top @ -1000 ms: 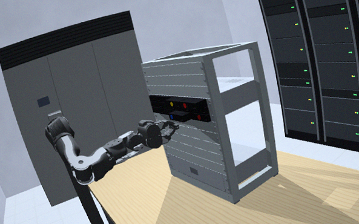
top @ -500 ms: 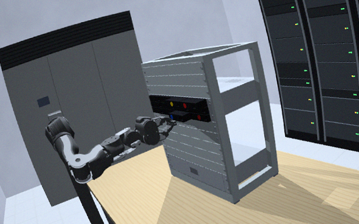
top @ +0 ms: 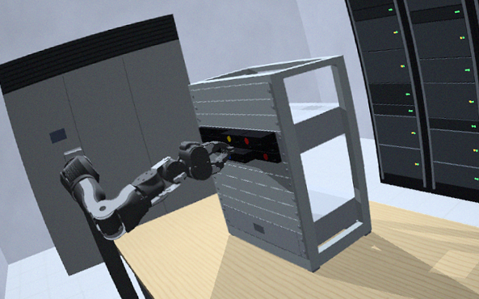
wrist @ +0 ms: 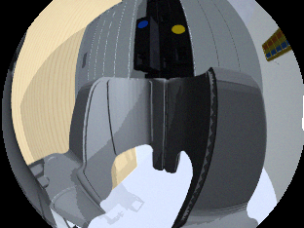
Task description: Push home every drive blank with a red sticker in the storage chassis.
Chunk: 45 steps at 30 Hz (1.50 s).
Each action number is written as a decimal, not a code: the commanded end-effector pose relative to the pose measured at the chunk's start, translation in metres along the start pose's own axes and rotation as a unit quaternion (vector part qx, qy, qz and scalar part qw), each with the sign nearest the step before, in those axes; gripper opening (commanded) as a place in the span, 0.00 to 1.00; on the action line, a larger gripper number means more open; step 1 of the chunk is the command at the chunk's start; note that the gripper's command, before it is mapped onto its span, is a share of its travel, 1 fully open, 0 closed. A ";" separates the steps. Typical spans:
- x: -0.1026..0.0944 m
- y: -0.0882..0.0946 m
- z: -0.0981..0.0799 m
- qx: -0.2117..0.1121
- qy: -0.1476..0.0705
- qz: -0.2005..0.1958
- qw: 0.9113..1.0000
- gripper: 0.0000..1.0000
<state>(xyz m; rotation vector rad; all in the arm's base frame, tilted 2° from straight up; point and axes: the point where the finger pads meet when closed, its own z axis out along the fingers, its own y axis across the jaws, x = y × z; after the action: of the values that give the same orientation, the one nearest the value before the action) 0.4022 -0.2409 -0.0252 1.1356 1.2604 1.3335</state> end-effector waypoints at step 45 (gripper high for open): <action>0.002 -0.002 0.060 0.002 0.000 -0.002 1.000 0.00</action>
<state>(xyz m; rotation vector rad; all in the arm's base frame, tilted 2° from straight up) 0.4617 -0.2323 -0.0242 1.1348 1.2625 1.3319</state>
